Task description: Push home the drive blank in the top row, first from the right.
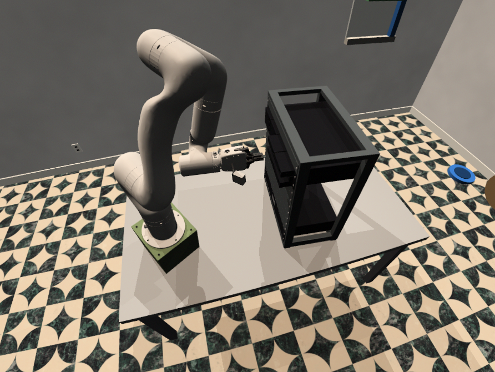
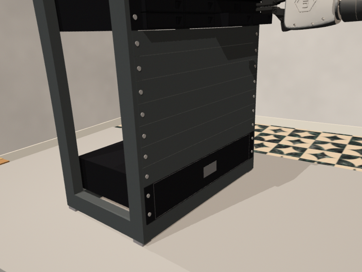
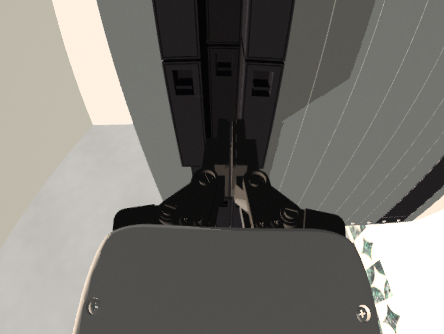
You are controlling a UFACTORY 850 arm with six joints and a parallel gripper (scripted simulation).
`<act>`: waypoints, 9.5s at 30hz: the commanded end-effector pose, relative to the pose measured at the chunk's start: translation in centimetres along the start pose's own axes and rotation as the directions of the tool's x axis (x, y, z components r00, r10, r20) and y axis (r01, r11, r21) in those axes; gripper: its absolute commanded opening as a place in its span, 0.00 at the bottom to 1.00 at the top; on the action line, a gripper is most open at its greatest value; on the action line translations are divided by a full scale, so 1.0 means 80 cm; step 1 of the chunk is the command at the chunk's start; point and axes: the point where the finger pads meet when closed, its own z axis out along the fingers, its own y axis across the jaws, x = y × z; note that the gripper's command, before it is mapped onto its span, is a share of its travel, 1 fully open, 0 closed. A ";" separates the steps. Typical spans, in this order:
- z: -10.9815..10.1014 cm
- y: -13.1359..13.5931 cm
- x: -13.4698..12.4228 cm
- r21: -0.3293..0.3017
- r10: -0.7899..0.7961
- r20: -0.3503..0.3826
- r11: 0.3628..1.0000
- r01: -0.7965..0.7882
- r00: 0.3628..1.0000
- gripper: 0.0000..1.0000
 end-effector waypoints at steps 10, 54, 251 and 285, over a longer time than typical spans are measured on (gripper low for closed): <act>-0.003 -0.005 0.012 0.001 0.001 0.000 1.000 -0.001 1.000 0.00; 0.034 -0.044 0.117 0.001 0.001 0.000 1.000 -0.001 1.000 0.00; -0.094 -0.042 0.115 0.014 -0.006 -0.023 1.000 0.007 1.000 0.00; -0.094 -0.042 0.115 0.014 -0.006 -0.023 1.000 0.007 1.000 0.00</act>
